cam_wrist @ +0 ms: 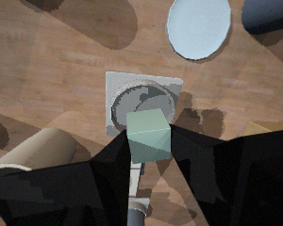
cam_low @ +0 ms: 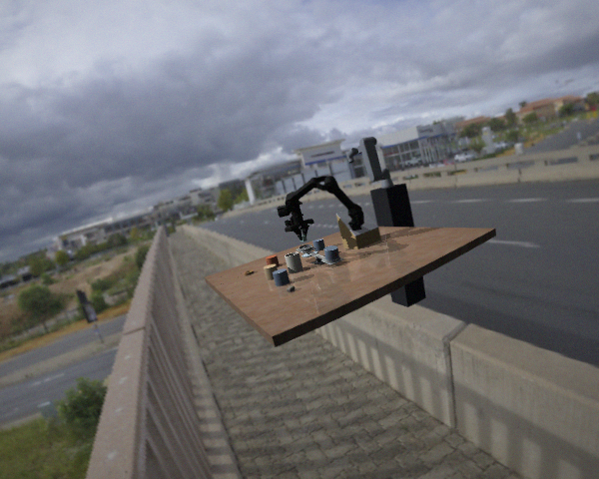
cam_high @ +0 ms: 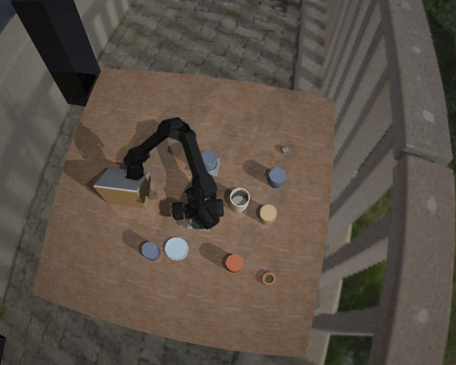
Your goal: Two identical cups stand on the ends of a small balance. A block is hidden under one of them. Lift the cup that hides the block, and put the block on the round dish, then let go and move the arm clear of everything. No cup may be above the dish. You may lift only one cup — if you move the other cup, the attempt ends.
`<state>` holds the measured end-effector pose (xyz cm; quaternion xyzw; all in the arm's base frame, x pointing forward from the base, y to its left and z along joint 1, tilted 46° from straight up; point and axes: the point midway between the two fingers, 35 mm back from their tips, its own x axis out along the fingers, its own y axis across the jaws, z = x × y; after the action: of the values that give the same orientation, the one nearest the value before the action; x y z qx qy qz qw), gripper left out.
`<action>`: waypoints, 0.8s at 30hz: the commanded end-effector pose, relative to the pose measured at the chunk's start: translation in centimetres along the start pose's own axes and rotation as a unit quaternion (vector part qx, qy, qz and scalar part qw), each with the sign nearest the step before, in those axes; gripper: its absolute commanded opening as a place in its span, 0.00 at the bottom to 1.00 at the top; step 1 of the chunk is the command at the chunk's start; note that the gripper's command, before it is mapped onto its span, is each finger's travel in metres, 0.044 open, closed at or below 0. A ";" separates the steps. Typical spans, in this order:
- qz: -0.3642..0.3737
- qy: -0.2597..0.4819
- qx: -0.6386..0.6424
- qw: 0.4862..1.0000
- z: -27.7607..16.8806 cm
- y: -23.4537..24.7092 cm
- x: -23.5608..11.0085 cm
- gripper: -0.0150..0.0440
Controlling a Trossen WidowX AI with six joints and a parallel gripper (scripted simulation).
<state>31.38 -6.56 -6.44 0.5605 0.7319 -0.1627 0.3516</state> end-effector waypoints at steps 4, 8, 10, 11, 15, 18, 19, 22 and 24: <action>0.002 -0.005 -0.005 1.000 -0.2 -0.1 -4.3 0.25; 0.002 -0.005 -0.005 1.000 -0.1 -0.2 -4.3 0.25; 0.002 -0.006 -0.005 1.000 0.8 -0.8 -3.8 0.25; 0.002 -0.007 -0.005 1.000 1.4 -1.3 -3.4 0.25; 0.002 -0.008 -0.004 1.000 3.9 -3.3 -1.7 0.25; 0.001 -0.009 -0.004 1.000 5.6 -4.8 -0.4 0.25; 0.001 -0.009 -0.004 1.000 6.1 -5.4 0.1 0.25; 0.001 -0.009 -0.004 1.000 7.5 -7.0 1.5 0.25; 0.001 -0.010 -0.004 1.000 8.4 -8.2 2.6 0.25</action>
<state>27.48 -12.34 -13.39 0.5596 0.7281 -0.1648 0.3599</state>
